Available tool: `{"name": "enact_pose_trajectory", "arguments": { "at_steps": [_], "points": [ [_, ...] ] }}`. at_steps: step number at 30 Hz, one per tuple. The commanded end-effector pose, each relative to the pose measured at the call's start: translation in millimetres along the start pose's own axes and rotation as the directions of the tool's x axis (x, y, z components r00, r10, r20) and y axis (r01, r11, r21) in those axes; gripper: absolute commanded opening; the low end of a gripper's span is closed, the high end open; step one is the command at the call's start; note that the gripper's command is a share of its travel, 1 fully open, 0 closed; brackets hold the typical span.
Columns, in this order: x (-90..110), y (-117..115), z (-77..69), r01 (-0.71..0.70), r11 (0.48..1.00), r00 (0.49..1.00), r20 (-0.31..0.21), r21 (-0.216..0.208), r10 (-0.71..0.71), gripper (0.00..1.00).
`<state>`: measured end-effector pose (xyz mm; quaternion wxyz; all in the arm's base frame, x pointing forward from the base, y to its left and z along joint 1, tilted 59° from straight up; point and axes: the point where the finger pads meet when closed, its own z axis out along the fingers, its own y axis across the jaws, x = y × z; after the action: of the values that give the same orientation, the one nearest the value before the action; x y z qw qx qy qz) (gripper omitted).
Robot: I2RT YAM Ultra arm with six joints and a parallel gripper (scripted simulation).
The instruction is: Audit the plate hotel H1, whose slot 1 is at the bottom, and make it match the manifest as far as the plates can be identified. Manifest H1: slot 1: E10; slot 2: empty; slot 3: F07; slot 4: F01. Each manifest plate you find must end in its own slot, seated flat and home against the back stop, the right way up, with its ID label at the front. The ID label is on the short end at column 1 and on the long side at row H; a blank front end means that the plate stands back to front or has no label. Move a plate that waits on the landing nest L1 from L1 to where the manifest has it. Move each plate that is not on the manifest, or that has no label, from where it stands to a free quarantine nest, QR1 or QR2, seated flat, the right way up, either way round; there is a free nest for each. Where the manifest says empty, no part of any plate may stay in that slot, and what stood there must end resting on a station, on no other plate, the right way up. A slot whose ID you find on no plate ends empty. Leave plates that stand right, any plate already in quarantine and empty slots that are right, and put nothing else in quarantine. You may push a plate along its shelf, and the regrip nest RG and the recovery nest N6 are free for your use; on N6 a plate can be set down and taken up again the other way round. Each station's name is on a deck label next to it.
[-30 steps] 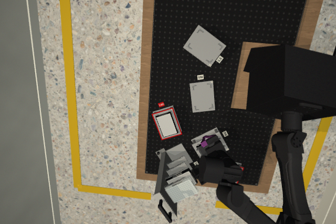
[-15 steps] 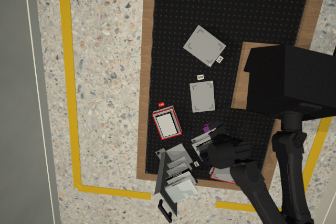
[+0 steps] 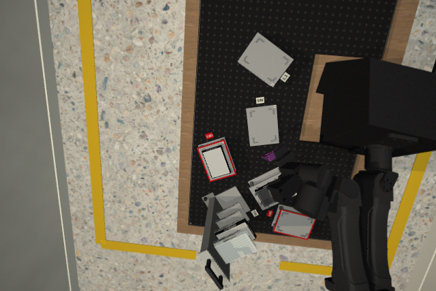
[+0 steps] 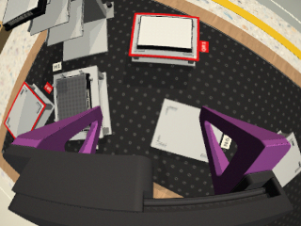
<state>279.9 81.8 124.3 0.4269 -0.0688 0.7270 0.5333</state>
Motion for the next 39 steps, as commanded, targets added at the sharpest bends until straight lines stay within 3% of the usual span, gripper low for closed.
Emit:
{"name": "enact_pose_trajectory", "arguments": {
  "at_steps": [1, 5, 39],
  "points": [
    [-31.8, 18.7, -2.8, 0.135, 0.991, 0.985, 0.109, -0.015, -0.132, 1.0],
    [-30.3, 18.9, -2.2, 0.13, 0.991, 0.982, 0.14, -0.018, -0.127, 1.0],
    [-30.3, 18.9, -2.2, 0.13, 0.991, 0.982, 0.14, -0.018, -0.127, 1.0]
  ]
}}
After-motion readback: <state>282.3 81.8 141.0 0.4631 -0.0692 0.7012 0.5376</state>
